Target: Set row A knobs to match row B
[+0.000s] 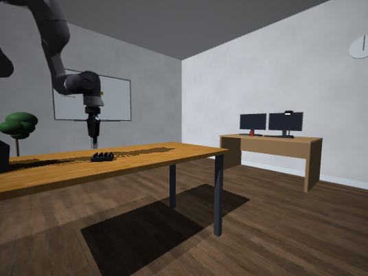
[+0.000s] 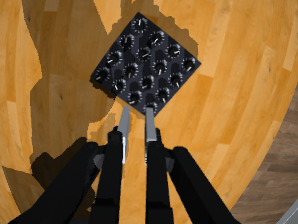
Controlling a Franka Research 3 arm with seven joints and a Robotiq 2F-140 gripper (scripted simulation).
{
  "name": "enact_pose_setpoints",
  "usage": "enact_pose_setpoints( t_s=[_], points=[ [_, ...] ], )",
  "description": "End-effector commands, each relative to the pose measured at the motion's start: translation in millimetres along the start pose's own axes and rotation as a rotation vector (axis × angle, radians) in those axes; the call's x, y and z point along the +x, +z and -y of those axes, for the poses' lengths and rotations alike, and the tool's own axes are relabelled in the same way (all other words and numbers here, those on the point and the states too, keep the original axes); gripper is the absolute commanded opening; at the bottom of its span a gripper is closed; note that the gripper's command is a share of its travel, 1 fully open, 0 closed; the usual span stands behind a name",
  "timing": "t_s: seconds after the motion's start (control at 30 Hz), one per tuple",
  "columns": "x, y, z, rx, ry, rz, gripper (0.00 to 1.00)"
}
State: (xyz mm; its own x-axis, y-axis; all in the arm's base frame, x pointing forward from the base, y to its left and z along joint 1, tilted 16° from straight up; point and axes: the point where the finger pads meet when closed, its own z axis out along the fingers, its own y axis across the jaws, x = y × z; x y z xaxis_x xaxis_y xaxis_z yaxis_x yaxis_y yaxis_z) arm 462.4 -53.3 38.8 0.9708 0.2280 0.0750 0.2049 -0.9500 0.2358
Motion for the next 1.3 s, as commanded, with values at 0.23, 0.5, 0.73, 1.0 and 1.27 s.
enact_pose_setpoints(
  t_s=[0.23, 0.5, 0.73, 1.0, 1.27],
  points=[
    [2.6, -1.6, 1.4, -0.021, 0.255, -0.007, 0.12],
    [3.6, -2.3, 2.9, -0.020, 0.366, -0.008, 0.12],
    [4.5, -2.9, 4.2, -0.020, 0.466, -0.009, 0.12],
    [5.5, -3.6, 5.7, -0.020, 0.576, -0.010, 0.12],
    [6.6, -4.3, 7.3, -0.019, 0.691, -0.011, 0.12]
  ],
)
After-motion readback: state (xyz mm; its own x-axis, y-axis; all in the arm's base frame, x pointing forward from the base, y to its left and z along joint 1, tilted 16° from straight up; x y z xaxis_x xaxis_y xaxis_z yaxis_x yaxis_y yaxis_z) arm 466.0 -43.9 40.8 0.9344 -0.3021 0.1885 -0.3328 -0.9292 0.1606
